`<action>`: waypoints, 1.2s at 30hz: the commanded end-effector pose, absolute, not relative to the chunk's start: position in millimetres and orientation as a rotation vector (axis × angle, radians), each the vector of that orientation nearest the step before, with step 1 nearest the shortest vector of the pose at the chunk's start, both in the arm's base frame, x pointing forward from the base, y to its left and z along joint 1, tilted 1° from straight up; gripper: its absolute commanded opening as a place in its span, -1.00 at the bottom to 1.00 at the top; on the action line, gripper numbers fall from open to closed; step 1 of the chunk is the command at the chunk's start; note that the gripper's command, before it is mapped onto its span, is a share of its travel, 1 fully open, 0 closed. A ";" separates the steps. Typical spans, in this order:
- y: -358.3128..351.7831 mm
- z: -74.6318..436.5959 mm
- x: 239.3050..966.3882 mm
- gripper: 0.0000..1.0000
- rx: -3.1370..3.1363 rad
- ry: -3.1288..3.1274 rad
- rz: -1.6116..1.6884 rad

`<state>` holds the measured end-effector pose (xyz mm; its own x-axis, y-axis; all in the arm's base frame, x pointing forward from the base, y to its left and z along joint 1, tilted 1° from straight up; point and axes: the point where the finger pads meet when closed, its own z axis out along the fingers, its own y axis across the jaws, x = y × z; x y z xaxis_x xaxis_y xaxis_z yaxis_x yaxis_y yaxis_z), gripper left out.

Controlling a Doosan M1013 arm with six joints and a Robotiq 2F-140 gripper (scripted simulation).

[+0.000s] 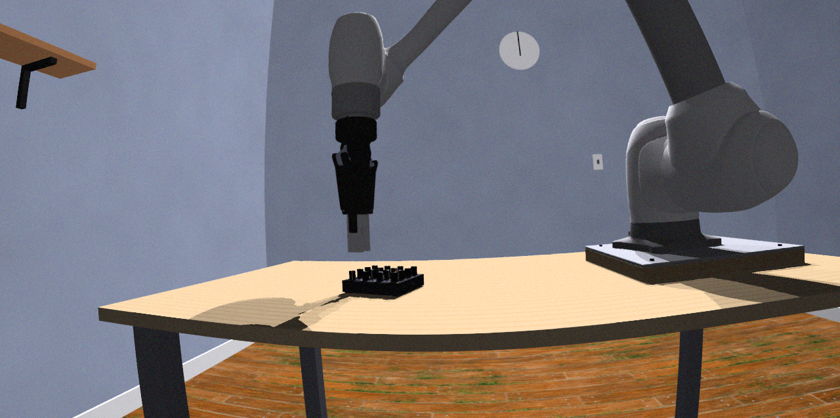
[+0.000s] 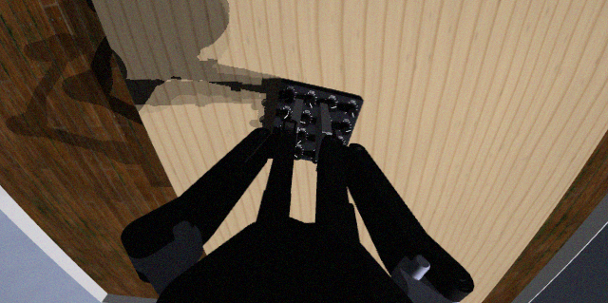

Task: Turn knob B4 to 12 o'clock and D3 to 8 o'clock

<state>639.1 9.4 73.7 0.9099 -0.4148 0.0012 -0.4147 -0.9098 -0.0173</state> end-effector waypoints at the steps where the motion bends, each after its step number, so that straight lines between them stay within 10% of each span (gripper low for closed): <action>1: 9.5 69.6 639.1 -0.77 -3.054 0.663 -0.008; 36: 10.1 48.3 639.3 -0.77 -3.054 0.663 -0.008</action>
